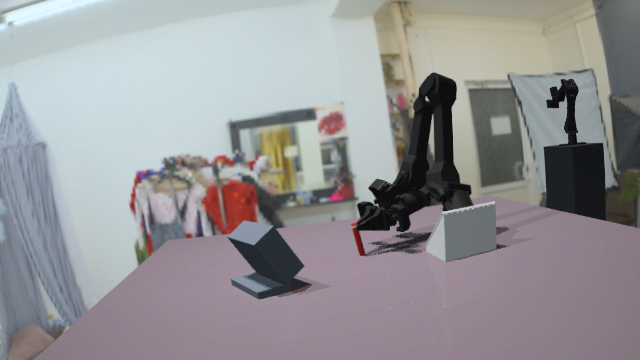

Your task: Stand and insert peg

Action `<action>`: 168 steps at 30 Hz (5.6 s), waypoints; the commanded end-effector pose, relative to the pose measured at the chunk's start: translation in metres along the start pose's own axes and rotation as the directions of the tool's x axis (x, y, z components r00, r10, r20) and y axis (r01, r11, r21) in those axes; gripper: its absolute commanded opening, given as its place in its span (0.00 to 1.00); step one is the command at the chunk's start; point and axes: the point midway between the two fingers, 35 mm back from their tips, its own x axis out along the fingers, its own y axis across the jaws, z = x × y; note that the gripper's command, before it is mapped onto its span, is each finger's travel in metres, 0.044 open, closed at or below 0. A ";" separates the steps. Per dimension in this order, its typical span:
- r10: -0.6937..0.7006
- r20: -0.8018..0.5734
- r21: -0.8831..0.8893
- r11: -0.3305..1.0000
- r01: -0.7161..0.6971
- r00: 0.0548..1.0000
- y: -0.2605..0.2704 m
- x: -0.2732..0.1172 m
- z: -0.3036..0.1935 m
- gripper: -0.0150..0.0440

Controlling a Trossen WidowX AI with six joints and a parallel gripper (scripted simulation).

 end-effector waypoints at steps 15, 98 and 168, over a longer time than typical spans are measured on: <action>-0.001 -0.001 0.007 1.000 0.001 1.000 0.000 -0.001 -0.004 0.34; 0.002 0.119 -0.023 1.000 0.001 0.993 0.003 -0.010 -0.010 0.47; 0.007 0.100 0.011 1.000 -0.008 0.995 0.001 -0.037 0.147 1.00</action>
